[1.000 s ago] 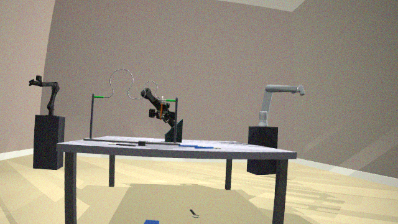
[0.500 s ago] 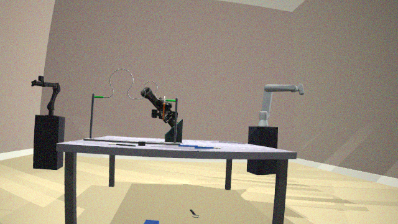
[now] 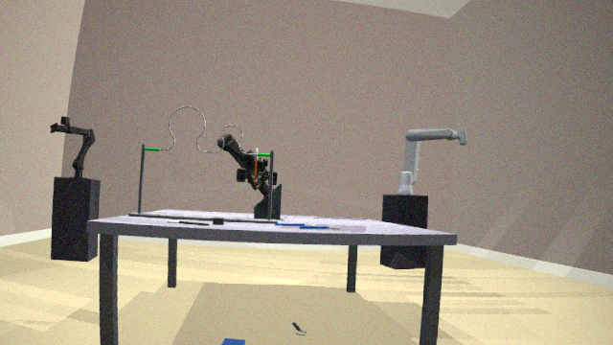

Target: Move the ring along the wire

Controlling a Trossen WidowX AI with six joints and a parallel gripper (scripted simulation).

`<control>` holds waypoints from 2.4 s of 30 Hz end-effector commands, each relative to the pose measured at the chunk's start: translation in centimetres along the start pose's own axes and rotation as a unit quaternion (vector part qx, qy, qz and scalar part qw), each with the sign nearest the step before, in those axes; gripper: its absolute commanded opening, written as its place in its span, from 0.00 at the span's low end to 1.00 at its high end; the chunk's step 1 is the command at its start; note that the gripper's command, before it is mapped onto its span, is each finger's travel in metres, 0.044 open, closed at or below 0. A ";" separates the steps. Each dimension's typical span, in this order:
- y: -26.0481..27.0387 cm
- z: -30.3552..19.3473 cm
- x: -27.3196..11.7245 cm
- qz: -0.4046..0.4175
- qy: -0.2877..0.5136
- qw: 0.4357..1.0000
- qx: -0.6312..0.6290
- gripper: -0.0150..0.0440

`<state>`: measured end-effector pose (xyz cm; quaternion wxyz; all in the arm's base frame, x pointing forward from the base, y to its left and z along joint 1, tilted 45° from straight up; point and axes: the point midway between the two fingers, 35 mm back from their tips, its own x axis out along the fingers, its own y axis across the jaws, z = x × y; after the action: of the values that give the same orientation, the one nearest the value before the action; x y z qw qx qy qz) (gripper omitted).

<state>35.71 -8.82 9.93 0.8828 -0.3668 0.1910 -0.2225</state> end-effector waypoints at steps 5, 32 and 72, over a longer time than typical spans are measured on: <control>0.9 -0.2 -0.1 0.001 0.003 1.000 0.000 0.00; 1.5 -1.6 0.5 0.001 0.002 1.000 0.000 0.00; 1.5 -1.5 -2.8 0.002 0.003 1.000 0.001 0.53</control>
<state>33.95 -7.66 8.11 0.8828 -0.3664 0.1944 -0.2206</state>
